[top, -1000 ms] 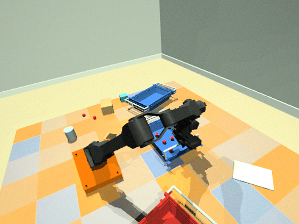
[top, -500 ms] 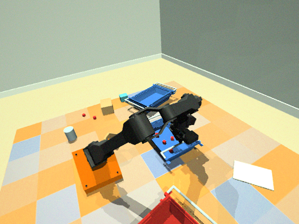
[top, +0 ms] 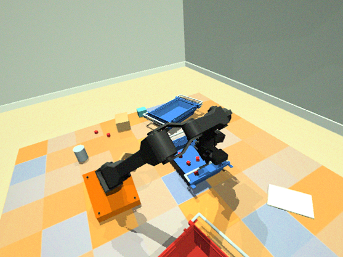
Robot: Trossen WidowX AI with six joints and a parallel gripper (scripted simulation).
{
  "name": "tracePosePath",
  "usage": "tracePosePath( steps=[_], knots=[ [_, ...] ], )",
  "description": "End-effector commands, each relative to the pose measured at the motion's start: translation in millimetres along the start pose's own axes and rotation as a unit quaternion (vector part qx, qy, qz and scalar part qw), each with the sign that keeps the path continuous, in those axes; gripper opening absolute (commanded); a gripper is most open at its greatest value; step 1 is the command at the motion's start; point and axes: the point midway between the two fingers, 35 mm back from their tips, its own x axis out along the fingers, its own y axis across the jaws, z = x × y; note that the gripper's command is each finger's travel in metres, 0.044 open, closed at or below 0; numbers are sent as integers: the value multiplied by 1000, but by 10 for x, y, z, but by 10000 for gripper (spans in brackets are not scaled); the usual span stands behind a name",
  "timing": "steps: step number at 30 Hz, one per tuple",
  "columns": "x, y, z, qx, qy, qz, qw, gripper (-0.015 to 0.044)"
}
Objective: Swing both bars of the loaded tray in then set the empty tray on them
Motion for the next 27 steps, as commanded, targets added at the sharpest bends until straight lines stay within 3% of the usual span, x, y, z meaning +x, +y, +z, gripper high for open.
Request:
tracePosePath(
  steps=[1,14,23,24,27],
  knots=[
    [7,8,2,-2,0,0,1000,90],
    [-13,9,5,-2,0,0,1000,90],
    [-887,8,-2,-1,1,2,1000,90],
    [-631,12,27,-1,2,0,1000,90],
    [-585,419,146,-1,-1,4,1000,90]
  ],
)
